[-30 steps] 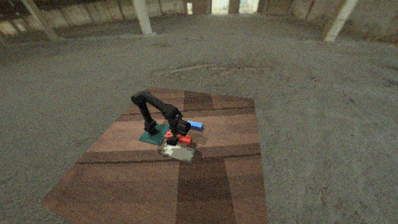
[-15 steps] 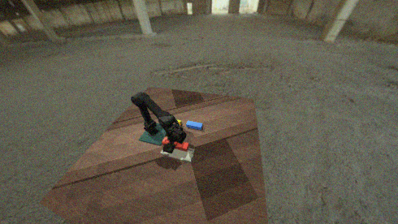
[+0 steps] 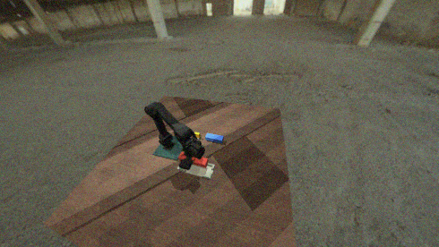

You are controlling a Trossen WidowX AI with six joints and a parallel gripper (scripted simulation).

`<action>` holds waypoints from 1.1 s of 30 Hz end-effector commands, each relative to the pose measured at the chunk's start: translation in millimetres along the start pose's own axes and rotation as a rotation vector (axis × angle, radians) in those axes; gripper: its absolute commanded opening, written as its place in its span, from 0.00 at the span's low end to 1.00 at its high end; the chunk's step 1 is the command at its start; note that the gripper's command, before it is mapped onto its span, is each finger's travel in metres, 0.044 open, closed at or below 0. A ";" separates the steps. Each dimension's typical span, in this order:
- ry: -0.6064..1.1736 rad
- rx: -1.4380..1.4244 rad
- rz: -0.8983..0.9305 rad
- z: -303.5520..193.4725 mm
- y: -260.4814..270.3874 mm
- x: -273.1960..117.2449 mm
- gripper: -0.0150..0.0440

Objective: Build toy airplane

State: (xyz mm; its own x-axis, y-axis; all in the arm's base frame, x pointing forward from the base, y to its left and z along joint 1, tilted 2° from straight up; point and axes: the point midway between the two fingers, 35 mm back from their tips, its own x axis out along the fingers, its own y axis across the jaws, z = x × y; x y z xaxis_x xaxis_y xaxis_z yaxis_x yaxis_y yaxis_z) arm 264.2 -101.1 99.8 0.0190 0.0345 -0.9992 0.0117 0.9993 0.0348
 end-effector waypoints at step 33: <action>0.002 -0.005 -0.005 -0.6 -2.3 40.9 0.59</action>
State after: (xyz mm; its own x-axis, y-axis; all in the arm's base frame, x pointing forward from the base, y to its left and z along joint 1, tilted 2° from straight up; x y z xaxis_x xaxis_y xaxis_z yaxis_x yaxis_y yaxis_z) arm 265.2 -101.5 63.6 0.0223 0.0331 -0.9992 0.0116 0.9994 0.0334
